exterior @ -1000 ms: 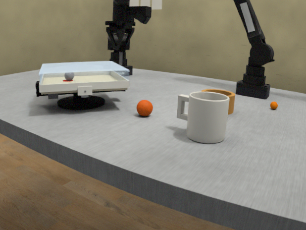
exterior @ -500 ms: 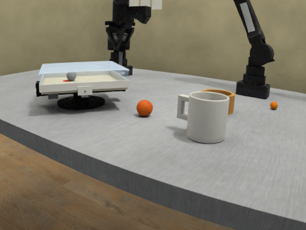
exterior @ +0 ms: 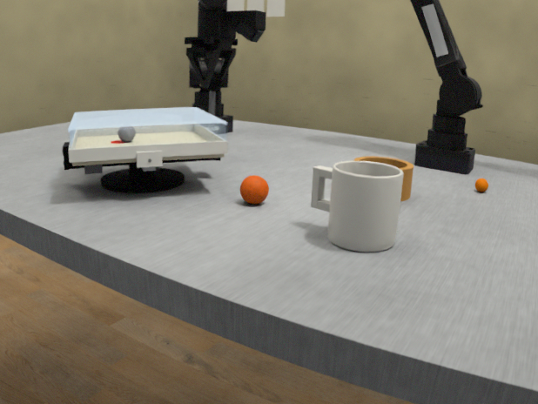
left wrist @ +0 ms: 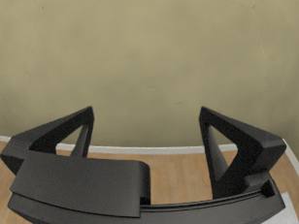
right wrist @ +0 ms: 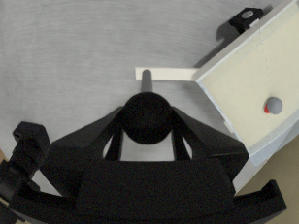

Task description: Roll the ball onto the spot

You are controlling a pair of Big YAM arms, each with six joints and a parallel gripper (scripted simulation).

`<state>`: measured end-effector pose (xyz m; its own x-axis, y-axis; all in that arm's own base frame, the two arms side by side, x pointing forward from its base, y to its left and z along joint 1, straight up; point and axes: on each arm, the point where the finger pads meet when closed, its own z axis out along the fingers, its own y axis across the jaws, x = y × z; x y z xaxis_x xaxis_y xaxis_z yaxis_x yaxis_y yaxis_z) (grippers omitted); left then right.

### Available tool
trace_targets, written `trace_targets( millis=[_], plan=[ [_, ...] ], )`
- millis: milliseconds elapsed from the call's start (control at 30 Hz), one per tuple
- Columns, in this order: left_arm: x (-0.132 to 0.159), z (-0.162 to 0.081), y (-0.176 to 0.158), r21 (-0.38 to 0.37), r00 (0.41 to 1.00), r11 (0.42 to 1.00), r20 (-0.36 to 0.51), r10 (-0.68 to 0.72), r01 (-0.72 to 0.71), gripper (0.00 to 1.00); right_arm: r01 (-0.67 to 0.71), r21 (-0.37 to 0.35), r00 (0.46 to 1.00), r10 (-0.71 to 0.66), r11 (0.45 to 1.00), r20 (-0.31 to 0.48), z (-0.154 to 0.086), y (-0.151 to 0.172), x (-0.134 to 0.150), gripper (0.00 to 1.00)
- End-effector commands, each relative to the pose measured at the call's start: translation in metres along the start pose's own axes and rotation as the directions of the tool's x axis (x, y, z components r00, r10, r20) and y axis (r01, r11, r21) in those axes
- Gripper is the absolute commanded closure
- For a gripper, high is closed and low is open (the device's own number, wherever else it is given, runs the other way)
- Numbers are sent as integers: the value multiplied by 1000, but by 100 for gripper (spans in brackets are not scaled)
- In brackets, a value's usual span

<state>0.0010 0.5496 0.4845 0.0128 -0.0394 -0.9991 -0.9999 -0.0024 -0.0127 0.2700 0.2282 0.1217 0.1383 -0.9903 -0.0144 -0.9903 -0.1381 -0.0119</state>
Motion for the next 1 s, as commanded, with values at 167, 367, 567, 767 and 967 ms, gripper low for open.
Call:
trace_targets(
  millis=[167,367,567,767,967],
  plan=[
    [-16,-5,7,-9,999,1000,39,13,-12,0,-9,-7,1000,9,1000,-16,-1,2,15,100],
    [-16,-5,7,-9,999,1000,39,13,-12,0,-9,-3,1000,9,1000,-13,-4,1,16,100],
    [-16,-5,7,-9,999,1000,39,13,-12,0,-9,-4,1000,9,1000,-13,-4,1,16,100],
    [-16,-5,7,-9,999,1000,39,13,-12,0,-9,-4,1000,9,1000,-13,-5,1,16,100],
    [-16,-5,7,-9,999,1000,39,13,-12,0,-9,-9,1000,9,1000,-17,-3,0,15,100]
  ],
)
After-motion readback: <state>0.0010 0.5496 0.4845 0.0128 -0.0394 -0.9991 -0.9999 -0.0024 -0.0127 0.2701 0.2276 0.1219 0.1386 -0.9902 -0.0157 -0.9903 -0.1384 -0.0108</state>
